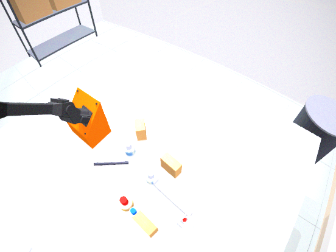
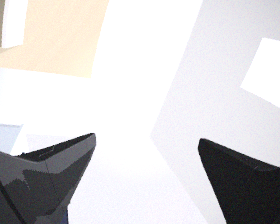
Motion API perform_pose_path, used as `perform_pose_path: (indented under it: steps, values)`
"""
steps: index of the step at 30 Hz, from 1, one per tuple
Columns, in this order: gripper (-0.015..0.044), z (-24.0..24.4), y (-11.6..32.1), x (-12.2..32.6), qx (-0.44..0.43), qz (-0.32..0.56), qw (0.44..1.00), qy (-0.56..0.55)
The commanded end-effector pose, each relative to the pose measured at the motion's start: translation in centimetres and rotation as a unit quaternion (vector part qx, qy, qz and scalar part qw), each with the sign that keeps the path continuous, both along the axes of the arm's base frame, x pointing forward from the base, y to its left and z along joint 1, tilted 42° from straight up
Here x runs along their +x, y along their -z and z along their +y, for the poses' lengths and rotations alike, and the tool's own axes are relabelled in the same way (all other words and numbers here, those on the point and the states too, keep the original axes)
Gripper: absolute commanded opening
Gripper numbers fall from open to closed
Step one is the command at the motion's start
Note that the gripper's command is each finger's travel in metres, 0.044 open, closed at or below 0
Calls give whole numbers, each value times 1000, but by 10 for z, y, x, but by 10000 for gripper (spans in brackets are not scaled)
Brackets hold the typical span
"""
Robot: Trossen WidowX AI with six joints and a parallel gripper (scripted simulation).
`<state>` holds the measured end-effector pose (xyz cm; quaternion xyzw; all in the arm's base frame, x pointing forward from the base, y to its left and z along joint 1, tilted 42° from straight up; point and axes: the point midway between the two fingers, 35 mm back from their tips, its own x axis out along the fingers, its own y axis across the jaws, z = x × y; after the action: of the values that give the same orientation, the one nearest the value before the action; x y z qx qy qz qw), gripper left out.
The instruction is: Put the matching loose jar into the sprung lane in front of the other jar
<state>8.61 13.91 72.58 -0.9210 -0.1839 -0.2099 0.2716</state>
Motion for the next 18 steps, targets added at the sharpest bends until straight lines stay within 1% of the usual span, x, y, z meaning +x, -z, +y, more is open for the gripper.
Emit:
perform_pose_path:
  steps: [1, 2, 4, 10, 14, 18]
  values:
    - [426, 0, 0, 0, -3, -1, 1000, 3]
    - [440, 2, 0, 1, -12, -3, 1000, 10]
    - [440, 6, 2, 4, -47, -11, 998, 39]
    - [440, 66, 16, -1, -186, -68, 975, 97]
    - [440, 110, 34, 2, -282, -107, 944, 131]
    - [440, 153, 60, 10, -379, -141, 901, 159]
